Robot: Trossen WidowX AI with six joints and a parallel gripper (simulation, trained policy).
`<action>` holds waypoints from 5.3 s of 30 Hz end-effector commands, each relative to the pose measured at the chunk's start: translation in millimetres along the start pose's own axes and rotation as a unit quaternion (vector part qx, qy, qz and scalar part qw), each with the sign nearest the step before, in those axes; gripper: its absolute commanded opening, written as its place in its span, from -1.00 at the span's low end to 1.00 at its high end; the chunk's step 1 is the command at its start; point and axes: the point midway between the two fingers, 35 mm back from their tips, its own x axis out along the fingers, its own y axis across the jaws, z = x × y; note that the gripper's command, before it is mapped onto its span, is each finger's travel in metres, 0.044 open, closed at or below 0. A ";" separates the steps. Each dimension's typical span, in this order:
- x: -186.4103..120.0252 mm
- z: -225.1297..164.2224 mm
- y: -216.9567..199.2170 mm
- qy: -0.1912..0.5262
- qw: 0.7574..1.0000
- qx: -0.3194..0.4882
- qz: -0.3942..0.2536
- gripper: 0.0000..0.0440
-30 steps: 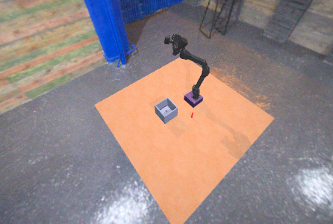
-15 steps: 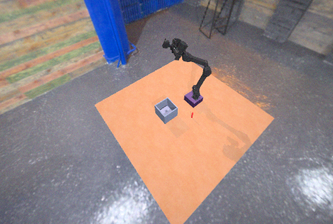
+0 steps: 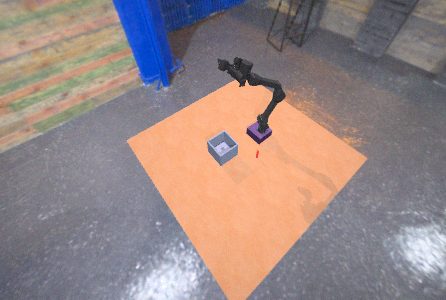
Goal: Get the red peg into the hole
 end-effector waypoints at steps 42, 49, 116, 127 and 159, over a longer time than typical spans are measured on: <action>-184.8 -139.6 35.1 0.459 0.819 0.329 0.099 1.00; -227.1 -163.9 24.8 0.541 0.771 0.328 0.072 0.99; -412.9 -291.9 -264.3 0.714 0.610 -0.297 -0.172 1.00; -410.5 -316.9 -294.0 0.694 0.613 -0.339 -0.168 1.00; -430.5 -387.4 -336.1 0.703 0.609 -0.336 -0.147 -0.79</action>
